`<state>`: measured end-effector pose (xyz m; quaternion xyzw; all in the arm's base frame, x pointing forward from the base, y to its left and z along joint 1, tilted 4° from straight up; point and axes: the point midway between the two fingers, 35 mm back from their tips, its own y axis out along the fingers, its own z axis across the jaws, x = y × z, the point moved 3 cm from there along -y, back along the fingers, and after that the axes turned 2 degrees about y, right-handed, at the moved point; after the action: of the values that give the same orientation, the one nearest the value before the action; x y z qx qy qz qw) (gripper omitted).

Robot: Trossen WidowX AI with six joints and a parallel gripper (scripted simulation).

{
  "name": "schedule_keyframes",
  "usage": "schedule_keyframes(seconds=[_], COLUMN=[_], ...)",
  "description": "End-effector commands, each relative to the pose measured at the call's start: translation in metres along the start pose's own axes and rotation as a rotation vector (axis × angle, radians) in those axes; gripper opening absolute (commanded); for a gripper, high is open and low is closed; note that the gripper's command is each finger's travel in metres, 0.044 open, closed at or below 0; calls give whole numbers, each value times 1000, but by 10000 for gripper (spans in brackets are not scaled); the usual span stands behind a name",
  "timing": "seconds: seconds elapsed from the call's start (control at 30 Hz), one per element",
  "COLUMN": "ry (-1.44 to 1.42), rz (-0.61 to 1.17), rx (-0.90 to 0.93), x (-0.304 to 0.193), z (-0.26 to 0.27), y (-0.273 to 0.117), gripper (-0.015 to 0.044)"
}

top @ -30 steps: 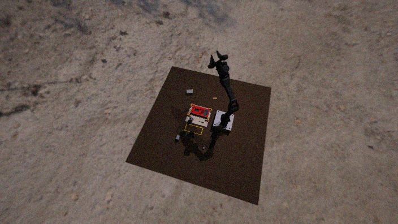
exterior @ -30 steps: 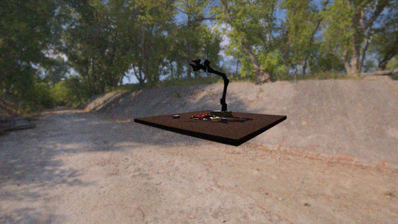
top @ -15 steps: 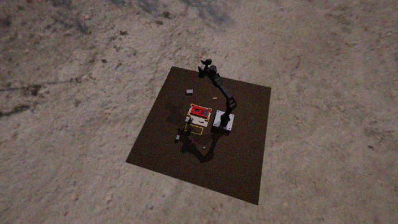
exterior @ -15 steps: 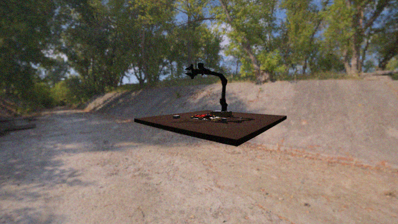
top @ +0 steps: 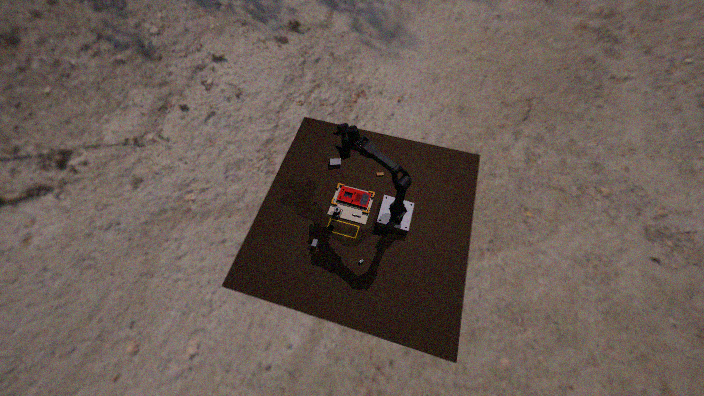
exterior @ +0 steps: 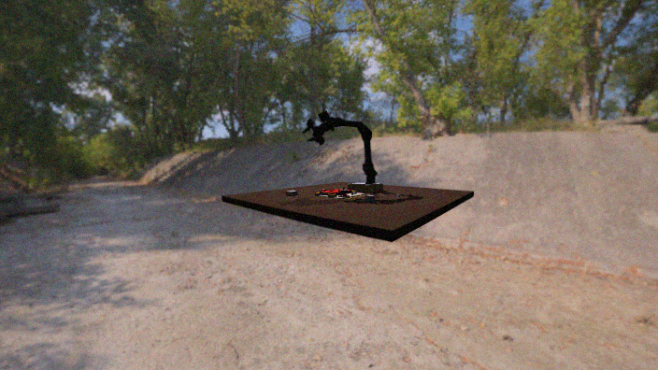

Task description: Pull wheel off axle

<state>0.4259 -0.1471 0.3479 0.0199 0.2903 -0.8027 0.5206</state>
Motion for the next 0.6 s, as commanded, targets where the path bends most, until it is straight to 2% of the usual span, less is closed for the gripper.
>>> schedule_keyframes(seconds=[0.0, 0.3, 0.57], ry=[-65, -220, -393], rz=[3, 5, 4], rx=[-158, -459, -736], x=[-15, -43, -62], z=[-44, -131, -212], y=[21, 38, 34], gripper=[300, 300, 300])
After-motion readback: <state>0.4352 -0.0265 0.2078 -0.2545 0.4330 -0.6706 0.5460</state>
